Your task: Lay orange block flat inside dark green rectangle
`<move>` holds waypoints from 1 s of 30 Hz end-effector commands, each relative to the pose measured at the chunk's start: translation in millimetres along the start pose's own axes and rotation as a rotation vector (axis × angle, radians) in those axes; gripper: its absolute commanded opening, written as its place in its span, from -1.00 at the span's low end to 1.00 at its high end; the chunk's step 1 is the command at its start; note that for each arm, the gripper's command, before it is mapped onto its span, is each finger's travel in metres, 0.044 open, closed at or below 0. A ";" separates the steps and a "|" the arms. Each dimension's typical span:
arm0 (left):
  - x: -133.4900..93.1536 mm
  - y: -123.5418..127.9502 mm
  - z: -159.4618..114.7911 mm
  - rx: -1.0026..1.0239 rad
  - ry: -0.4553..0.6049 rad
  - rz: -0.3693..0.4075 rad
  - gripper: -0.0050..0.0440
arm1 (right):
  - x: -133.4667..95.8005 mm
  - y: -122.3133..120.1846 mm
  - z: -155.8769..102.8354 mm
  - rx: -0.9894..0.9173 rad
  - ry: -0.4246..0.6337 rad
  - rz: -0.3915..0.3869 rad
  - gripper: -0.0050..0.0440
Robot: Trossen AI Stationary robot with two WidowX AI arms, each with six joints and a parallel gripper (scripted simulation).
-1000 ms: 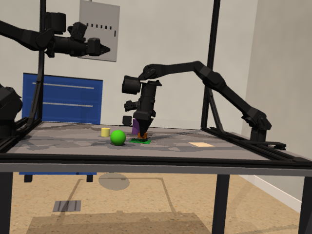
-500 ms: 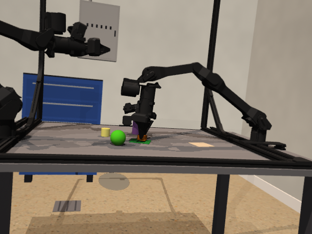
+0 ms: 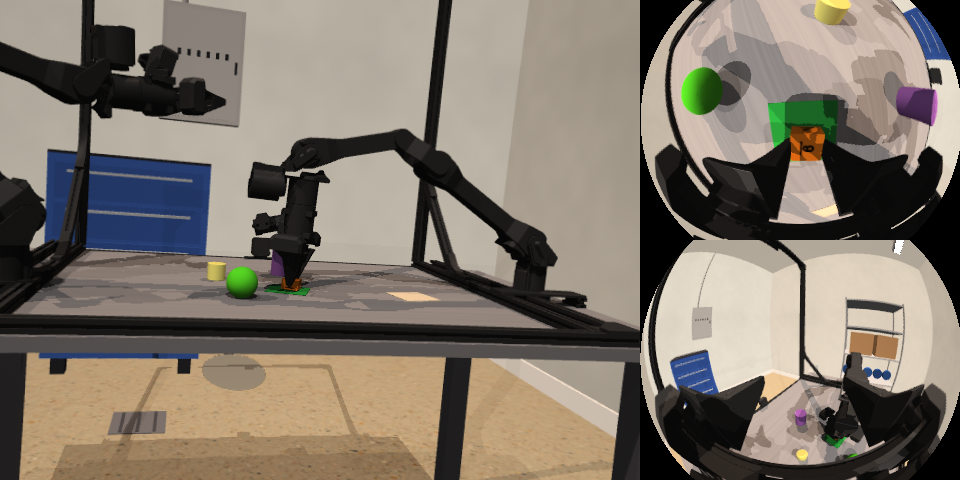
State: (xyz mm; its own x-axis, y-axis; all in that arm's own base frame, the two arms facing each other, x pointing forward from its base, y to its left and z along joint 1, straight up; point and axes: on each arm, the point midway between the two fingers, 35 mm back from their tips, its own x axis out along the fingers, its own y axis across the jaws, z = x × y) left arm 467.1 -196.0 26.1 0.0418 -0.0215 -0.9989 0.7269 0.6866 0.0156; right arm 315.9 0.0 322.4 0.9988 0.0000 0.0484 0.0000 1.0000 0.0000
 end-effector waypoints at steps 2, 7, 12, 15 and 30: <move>0.5 0.4 1.6 0.005 -0.004 0.000 -0.80 | -0.1 0.0 0.5 0.000 -0.002 0.000 1.00; -0.5 -0.2 -0.1 -0.001 0.000 -0.002 -0.40 | -0.1 0.0 0.5 0.000 -0.002 0.000 1.00; -0.5 -0.2 -0.1 -0.001 0.000 -0.002 -0.01 | -0.1 0.0 0.5 0.000 -0.002 0.000 1.00; -0.5 -0.2 -0.1 -0.001 0.000 -0.002 0.28 | -0.1 0.0 0.5 0.000 -0.002 0.000 1.00; -0.5 -0.2 -0.1 -0.001 0.000 -0.002 1.00 | -0.1 0.0 0.5 0.000 -0.002 0.000 1.00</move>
State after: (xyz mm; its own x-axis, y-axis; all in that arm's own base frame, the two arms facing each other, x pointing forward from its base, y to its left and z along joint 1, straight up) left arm 467.0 -196.1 25.9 0.0410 -0.0215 -0.9989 0.7270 0.6865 0.0151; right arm 315.9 0.1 322.4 0.9988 0.0002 0.0485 -0.0002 1.0000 0.0000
